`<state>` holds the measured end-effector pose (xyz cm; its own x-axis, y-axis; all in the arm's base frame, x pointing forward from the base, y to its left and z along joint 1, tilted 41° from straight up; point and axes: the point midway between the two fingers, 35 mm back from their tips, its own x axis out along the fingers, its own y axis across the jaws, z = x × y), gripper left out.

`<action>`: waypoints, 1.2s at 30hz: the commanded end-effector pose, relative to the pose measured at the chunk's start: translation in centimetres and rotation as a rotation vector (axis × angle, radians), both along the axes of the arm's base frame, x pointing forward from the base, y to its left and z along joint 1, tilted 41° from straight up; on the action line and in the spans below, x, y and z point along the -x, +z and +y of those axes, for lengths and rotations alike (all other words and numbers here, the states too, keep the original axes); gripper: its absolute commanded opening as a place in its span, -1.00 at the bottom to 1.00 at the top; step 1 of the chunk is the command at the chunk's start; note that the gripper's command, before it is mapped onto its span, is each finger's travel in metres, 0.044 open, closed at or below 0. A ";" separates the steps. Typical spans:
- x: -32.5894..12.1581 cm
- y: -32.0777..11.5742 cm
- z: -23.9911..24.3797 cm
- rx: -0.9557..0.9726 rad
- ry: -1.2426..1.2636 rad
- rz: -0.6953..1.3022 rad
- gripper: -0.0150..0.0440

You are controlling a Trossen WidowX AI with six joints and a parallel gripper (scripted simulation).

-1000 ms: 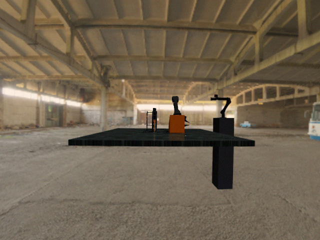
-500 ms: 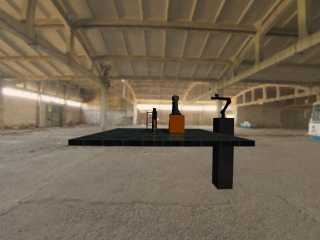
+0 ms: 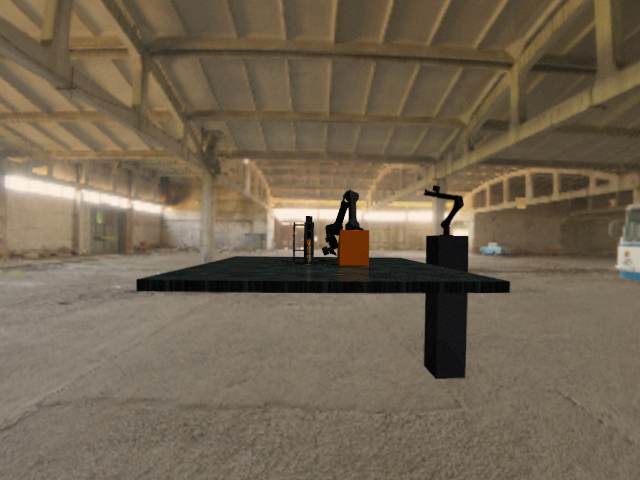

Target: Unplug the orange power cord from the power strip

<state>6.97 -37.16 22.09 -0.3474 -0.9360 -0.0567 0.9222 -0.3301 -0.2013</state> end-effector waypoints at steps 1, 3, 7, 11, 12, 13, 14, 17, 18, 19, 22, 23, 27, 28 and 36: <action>-5.9 0.0 0.3 -0.033 0.178 -0.007 0.05; -8.5 -0.1 0.7 -0.052 0.258 -0.003 0.05; -13.6 -0.3 2.2 -0.097 0.415 0.020 0.05; -18.4 -0.7 4.4 -0.148 0.572 0.059 0.05; -19.5 -0.8 5.0 -0.160 0.611 0.070 0.05; -20.7 -0.9 5.7 -0.173 0.650 0.082 0.05; -21.8 -1.1 6.5 -0.185 0.689 0.094 0.05; -24.8 -1.5 8.9 -0.223 0.802 0.138 0.05; -25.7 -1.7 9.7 -0.235 0.838 0.154 0.05; -26.6 -1.8 10.6 -0.247 0.873 0.169 0.05; -29.1 -2.3 13.3 -0.281 0.981 0.217 0.05; -29.9 -2.4 14.3 -0.292 1.016 0.234 0.05; -32.6 -3.1 18.6 -0.335 1.161 0.306 0.05; -33.3 -3.3 19.8 -0.346 1.201 0.328 0.05; -36.7 -4.7 30.4 -0.427 1.512 0.512 0.05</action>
